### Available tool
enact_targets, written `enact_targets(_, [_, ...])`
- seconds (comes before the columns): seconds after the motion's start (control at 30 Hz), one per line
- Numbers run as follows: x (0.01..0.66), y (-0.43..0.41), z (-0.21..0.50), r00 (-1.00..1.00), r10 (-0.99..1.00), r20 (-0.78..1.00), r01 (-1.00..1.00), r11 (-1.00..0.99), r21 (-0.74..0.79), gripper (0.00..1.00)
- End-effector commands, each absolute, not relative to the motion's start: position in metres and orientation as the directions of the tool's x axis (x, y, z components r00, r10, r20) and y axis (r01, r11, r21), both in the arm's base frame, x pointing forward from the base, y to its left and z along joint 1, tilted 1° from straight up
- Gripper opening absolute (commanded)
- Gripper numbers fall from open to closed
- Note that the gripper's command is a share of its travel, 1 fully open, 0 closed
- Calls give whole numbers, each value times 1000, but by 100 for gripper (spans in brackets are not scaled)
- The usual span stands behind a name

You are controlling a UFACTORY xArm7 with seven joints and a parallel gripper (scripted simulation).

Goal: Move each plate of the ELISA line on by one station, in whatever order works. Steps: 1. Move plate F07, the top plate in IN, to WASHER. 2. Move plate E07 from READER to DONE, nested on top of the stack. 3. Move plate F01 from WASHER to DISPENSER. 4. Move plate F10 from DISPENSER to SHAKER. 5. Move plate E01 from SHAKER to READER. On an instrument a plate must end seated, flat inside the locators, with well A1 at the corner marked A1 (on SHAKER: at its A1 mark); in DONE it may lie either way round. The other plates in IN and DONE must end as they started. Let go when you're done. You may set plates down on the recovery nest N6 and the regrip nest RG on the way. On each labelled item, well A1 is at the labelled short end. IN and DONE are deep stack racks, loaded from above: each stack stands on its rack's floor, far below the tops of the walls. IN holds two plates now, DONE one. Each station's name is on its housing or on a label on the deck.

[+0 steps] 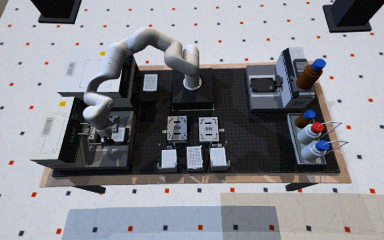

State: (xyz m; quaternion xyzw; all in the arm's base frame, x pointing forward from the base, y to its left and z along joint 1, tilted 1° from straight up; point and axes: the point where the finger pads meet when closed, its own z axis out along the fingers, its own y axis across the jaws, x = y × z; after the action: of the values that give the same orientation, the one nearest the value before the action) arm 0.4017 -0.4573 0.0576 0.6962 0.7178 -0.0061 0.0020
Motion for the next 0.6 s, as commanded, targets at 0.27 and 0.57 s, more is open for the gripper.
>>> enact_targets(0.27, [403, -458, 74, -31, 999, -15, 1000, 31, -2, 0])
enact_targets(0.57, [403, -458, 86, -31, 999, -15, 1000, 31, -2, 0])
